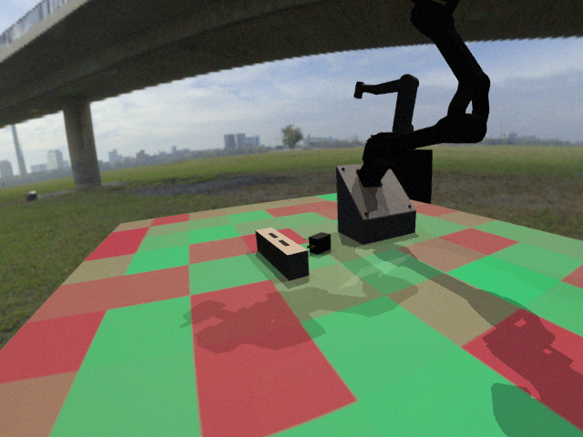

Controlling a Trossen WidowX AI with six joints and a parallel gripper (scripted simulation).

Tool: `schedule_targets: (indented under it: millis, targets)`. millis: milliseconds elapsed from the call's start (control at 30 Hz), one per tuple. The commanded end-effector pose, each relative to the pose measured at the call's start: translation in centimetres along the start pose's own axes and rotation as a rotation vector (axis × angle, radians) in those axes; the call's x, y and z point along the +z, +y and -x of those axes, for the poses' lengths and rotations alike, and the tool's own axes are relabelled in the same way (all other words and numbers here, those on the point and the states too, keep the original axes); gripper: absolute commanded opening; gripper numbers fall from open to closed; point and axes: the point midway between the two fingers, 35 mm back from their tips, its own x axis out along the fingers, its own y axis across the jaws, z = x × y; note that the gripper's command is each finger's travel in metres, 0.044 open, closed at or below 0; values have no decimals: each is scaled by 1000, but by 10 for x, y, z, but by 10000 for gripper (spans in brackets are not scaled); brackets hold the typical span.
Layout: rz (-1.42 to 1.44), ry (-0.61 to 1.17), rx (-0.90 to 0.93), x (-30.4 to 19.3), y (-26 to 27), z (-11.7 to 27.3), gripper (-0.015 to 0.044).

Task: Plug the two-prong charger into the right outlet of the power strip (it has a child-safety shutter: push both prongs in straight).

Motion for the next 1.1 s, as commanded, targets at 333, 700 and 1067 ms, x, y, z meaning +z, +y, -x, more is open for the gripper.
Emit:
schedule_targets:
  millis: [333,700,1067]
  targets:
    - [-163,19,258,-9,80,6,440]
    - [-292,18,502,-2,157,25,440]
    - [-429,32,787,15,237,65,440]
